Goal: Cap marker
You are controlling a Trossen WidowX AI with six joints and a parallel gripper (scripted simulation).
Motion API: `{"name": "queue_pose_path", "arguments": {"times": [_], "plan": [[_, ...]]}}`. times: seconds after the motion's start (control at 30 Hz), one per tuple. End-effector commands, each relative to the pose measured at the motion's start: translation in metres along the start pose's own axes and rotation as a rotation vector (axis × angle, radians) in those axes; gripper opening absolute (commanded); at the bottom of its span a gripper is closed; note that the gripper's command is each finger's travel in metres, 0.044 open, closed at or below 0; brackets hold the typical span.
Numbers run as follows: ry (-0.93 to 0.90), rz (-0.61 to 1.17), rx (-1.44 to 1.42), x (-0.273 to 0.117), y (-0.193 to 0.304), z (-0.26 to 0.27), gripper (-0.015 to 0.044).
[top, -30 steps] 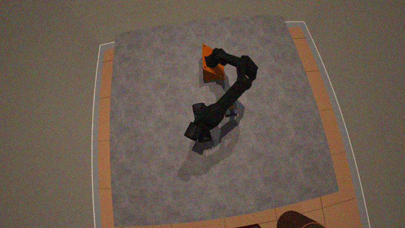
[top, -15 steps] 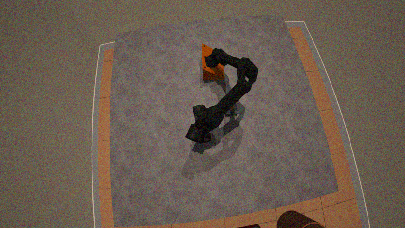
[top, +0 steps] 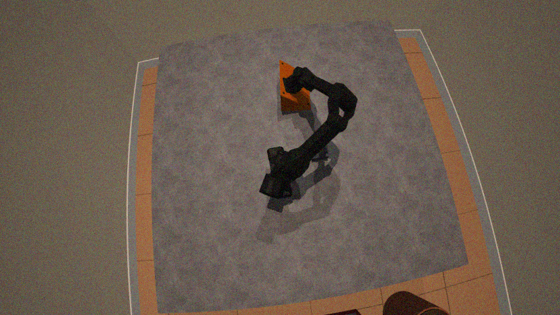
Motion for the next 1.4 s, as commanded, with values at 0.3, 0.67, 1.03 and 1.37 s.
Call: {"name": "queue_pose_path", "arguments": {"times": [0.3, 0.67, 1.03, 1.37], "plan": [[0.001, -0.008, 0.011, 0.007, 0.0, 0.002, 0.0126], [0.001, -0.006, 0.011, -0.009, 0.001, 0.001, 0.0], [0.0, -0.005, 0.011, -0.048, 0.002, 0.002, 0.0], [0.0, -0.005, 0.011, -0.059, -0.009, 0.003, 0.0]]}}
Point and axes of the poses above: the point midway between the two fingers, 35 mm back from their tips, its own x axis out along the fingers, its own z axis across the jaws, y = z × x, the point moved 6 cm from there along -x, back along the fingers, and after that the axes turned 3 degrees about -x, right-handed, at the moved point
